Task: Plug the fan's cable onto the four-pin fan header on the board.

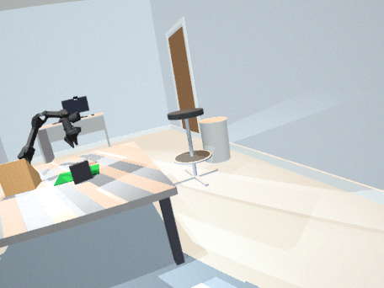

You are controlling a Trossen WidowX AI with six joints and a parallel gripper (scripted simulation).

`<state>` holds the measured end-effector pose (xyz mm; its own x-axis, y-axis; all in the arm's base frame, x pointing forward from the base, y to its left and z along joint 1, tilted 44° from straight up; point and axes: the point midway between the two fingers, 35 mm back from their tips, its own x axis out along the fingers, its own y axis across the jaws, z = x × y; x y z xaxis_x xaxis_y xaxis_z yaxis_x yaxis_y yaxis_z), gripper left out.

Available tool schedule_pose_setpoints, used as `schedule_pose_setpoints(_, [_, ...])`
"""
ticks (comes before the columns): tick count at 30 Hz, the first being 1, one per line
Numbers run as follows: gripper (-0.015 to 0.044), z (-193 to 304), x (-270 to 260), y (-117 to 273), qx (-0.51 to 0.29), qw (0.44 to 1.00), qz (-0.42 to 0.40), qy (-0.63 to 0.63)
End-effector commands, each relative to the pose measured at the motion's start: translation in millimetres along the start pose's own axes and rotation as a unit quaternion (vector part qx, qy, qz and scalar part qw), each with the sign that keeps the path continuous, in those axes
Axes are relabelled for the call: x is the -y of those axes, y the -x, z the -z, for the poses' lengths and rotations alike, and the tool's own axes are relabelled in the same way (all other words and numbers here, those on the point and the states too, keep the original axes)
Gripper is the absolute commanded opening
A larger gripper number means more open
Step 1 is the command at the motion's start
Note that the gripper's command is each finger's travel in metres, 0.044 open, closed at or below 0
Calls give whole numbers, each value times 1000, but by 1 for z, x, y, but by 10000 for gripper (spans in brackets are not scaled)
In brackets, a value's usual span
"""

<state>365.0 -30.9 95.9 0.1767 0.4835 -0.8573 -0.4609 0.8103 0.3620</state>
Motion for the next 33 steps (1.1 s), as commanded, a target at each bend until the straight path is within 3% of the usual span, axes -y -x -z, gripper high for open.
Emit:
schedule_pose_setpoints(1, [440, 10, -35, -35, -84, 989, -100, -71])
schedule_pose_setpoints(4, [440, 16, -56, -50, -140, 971, -152, -117])
schedule_pose_setpoints(11, [440, 16, -58, -54, -144, 970, -156, -121])
schedule_pose_setpoints(18, [440, 17, -75, -110, -144, 970, -157, -120])
schedule_pose_setpoints(33, [440, 17, -79, -126, -143, 970, -157, -120])
